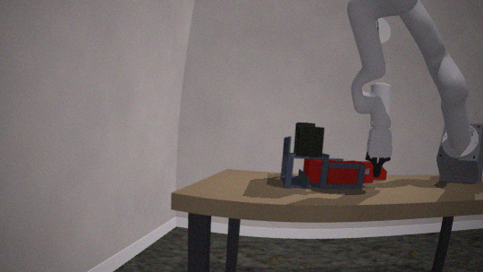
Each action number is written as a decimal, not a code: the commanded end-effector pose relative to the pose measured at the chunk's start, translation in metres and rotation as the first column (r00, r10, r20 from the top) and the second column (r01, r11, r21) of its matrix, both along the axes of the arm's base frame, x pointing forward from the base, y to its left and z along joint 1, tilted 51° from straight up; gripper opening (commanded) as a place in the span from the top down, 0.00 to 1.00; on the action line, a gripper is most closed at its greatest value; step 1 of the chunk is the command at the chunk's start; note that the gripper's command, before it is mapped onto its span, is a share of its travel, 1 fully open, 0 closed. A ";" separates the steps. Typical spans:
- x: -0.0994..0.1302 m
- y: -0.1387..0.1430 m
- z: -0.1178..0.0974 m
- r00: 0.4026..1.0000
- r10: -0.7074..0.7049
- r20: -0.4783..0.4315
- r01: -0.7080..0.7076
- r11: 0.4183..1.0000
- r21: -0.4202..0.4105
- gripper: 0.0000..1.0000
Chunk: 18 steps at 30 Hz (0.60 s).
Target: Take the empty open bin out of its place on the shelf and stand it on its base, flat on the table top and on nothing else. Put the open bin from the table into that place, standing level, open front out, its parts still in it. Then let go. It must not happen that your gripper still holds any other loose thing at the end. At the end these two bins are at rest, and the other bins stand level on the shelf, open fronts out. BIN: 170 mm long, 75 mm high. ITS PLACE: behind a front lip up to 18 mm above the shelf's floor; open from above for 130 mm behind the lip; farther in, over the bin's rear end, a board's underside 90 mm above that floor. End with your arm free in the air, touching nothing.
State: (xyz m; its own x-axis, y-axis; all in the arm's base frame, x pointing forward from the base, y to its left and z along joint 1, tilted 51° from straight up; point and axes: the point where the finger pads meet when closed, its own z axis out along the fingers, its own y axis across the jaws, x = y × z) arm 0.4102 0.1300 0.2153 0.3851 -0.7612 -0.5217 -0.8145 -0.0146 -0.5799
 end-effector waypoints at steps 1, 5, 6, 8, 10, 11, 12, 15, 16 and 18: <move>0.004 0.005 -0.005 1.000 -0.001 0.002 0.001 1.000 0.001 1.00; 0.006 0.008 -0.007 1.000 -0.001 0.002 0.001 1.000 0.001 1.00; 0.006 0.008 -0.008 1.000 -0.001 0.002 0.001 1.000 0.001 1.00; 0.007 0.009 -0.009 1.000 -0.001 0.002 0.001 1.000 0.001 1.00; 0.007 0.010 -0.009 1.000 -0.001 0.002 0.001 1.000 0.001 1.00; 0.007 0.010 -0.009 1.000 -0.001 0.002 0.001 1.000 0.001 1.00; 0.007 0.010 -0.009 1.000 -0.001 0.002 0.001 1.000 0.001 1.00; 0.007 0.010 -0.009 1.000 -0.001 0.002 0.001 1.000 0.001 1.00; 0.007 0.010 -0.009 1.000 -0.001 0.002 0.001 1.000 0.001 1.00; 0.007 0.010 -0.009 1.000 -0.001 0.002 0.001 1.000 0.001 1.00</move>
State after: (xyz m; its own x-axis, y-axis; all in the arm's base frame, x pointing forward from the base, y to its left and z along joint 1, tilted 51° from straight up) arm 0.4173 0.1398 0.2058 0.3855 -0.7612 -0.5215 -0.8135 -0.0136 -0.5814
